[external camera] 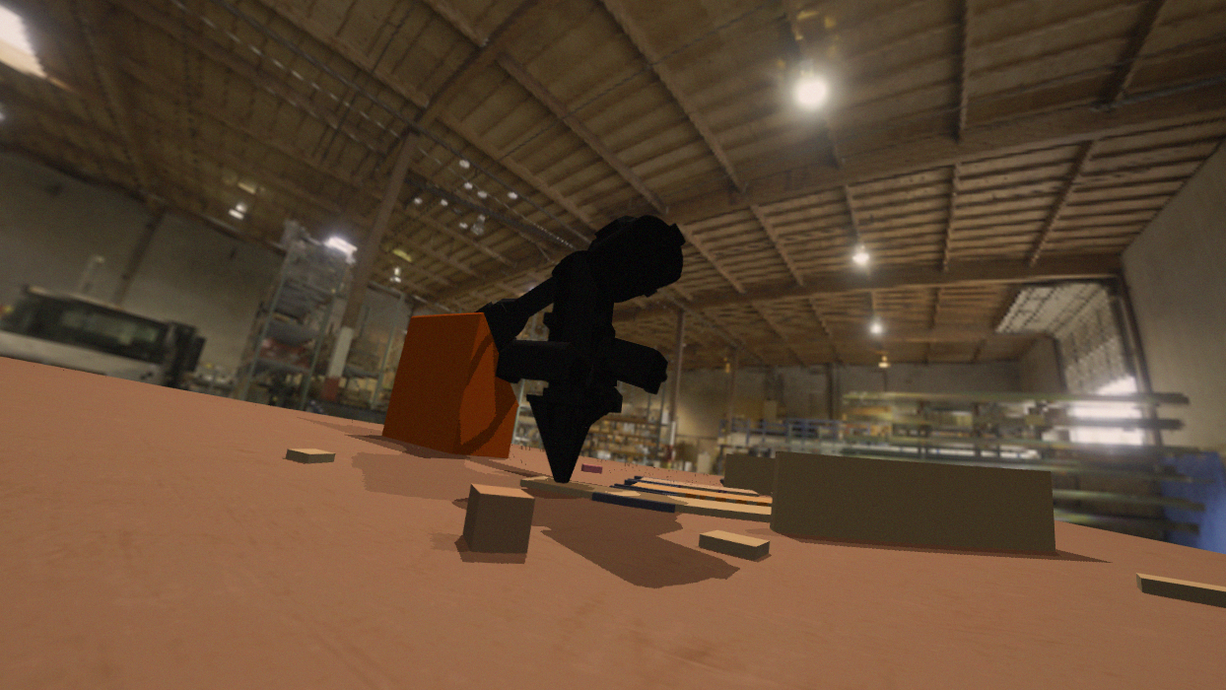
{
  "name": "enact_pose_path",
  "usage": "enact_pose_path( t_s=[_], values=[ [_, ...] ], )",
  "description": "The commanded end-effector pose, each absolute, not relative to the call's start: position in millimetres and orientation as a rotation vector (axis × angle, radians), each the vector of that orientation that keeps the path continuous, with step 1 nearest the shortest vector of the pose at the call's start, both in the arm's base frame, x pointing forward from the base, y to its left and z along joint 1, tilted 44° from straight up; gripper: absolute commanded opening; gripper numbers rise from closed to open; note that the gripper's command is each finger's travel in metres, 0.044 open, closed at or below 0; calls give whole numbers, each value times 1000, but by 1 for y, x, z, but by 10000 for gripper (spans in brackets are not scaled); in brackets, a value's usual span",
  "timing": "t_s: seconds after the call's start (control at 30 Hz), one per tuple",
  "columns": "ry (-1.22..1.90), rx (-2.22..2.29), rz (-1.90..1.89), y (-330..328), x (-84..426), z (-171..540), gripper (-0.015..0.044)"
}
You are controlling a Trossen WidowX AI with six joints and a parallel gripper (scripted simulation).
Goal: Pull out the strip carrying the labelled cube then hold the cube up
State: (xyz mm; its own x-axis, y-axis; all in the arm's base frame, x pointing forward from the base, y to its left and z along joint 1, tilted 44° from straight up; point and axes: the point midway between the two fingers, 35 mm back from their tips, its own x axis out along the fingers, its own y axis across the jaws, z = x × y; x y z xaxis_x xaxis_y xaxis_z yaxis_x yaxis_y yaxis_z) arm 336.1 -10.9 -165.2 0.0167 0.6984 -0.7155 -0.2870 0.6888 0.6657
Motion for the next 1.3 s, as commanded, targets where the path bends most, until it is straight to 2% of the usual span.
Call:
enact_pose_path(
  t_s=[0.0, 1.27],
  values=[
    [1385, 379, 795, -10, 321, -172, 0],
    [1387, 379, 794, -22, 268, -183, 0]
  ],
)
